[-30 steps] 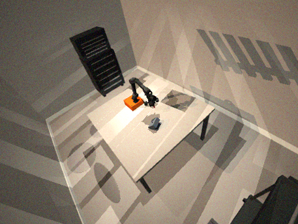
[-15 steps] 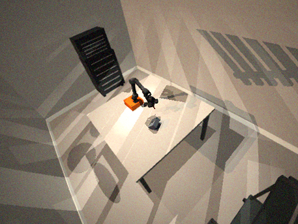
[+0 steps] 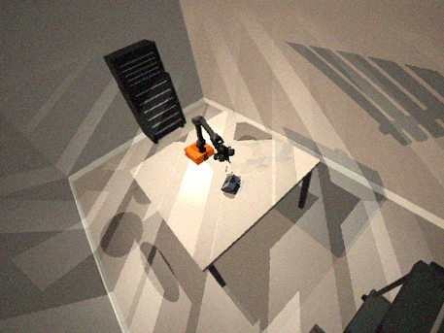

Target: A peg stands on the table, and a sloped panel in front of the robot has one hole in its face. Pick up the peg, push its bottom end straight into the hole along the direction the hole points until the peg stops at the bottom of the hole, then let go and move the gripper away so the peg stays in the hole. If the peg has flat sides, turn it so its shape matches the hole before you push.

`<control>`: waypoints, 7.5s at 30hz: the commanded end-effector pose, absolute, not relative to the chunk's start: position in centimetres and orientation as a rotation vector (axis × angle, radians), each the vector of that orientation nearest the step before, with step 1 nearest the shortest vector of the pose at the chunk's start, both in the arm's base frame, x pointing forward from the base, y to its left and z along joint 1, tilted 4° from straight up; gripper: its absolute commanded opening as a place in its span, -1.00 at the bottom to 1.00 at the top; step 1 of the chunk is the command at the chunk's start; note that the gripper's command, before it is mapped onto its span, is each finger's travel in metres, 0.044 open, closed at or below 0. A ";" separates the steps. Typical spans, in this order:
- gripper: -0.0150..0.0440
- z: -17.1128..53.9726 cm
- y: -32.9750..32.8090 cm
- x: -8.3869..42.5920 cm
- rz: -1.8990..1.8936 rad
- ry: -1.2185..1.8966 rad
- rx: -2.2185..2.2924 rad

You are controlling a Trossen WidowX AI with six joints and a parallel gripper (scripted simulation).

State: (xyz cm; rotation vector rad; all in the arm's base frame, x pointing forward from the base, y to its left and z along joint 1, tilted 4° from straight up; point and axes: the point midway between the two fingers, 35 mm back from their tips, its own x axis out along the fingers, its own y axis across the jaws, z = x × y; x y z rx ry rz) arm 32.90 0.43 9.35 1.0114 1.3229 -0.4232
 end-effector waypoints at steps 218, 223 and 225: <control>-0.49 4.8 -15.3 40.5 -0.547 0.775 1.834; -0.49 4.5 -15.2 40.7 -0.547 0.775 1.834; -0.49 4.4 -15.2 40.8 -0.547 0.775 1.834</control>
